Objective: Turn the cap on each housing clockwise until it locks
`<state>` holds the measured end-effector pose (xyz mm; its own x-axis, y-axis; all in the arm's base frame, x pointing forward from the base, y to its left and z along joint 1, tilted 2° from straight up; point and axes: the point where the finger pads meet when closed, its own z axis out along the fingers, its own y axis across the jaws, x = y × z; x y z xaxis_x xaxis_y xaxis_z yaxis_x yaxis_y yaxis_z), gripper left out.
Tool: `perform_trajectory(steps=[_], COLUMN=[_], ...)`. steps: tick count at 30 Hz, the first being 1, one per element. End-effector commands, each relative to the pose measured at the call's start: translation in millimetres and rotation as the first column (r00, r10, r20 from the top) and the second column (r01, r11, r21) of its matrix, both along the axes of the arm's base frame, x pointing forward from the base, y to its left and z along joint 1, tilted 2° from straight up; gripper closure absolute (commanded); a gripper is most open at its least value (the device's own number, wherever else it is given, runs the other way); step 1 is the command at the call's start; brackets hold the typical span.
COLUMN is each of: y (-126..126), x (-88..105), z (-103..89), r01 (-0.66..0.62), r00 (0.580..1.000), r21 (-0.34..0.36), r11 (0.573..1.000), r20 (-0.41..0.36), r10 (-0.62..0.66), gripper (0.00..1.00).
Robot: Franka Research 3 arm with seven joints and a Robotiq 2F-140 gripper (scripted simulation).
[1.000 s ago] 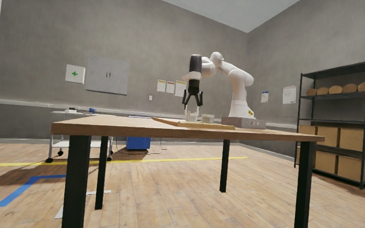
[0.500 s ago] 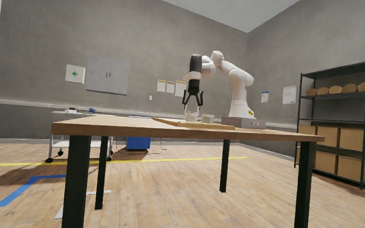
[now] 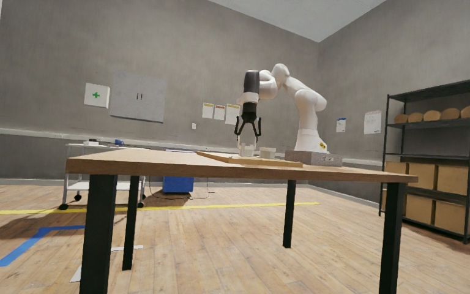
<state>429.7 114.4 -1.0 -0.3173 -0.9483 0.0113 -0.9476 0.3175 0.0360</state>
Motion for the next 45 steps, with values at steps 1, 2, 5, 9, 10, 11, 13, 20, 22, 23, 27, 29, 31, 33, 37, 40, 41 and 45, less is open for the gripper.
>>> perform_trajectory(steps=[1, 2, 5, 9, 10, 11, 13, 20, 22, 23, 27, 29, 31, 33, 37, 40, 41, 45], y=[1.2, 1.2, 1.2, 1.2, 1.2, 1.2, 1.2, 1.2, 1.2, 1.2, 1.2, 1.2, 1.2, 1.2, 1.2, 1.2, 1.2, 1.2], x=[0.1, 0.1, 0.2, 0.2, 0.2, 0.2, 0.2, 0.1, 0.0, 0.0, 0.0, 0.0, 0.1, 0.1, 0.2, 0.2, 0.2, 0.2], z=[-0.2, -0.2, -0.1, -0.1, -0.1, -0.1, -0.1, -0.2, -0.3, -0.3, -0.3, -0.3, -0.2, -0.2, -0.1, -0.1, -0.1, -0.1], r01=[0.183, 0.196, 0.219, 0.223, 0.223, 0.223, 0.227, 0.316, 0.361, 0.385, 0.433, 0.478, 0.517, 0.547, 0.577, 0.58, 0.58, 0.584], r00=[0.983, 0.981, 0.976, 0.975, 0.975, 0.975, 0.974, 0.949, 0.932, 0.923, 0.901, 0.878, 0.856, 0.837, 0.817, 0.814, 0.814, 0.812], r21=[-0.006, -0.007, -0.007, -0.007, -0.008, -0.008, -0.008, -0.01, -0.012, -0.013, -0.014, -0.015, -0.016, -0.017, -0.018, -0.018, -0.018, -0.018], r11=[0.983, 0.981, 0.976, 0.975, 0.975, 0.975, 0.974, 0.949, 0.932, 0.923, 0.901, 0.878, 0.856, 0.837, 0.817, 0.814, 0.814, 0.812], r20=[0.009, 0.009, 0.009, 0.009, 0.009, 0.009, 0.009, 0.01, 0.01, 0.01, 0.011, 0.012, 0.013, 0.013, 0.014, 0.014, 0.014, 0.014], r10=[-0.183, -0.196, -0.219, -0.223, -0.223, -0.223, -0.227, -0.316, -0.361, -0.385, -0.433, -0.478, -0.517, -0.546, -0.577, -0.58, -0.58, -0.584], gripper=[0.9, 0.9, 0.9, 0.9, 0.9, 0.9, 0.9, 0.9, 0.9, 0.9, 0.9, 0.9, 0.9, 0.9, 0.9, 0.9, 0.9, 0.9])
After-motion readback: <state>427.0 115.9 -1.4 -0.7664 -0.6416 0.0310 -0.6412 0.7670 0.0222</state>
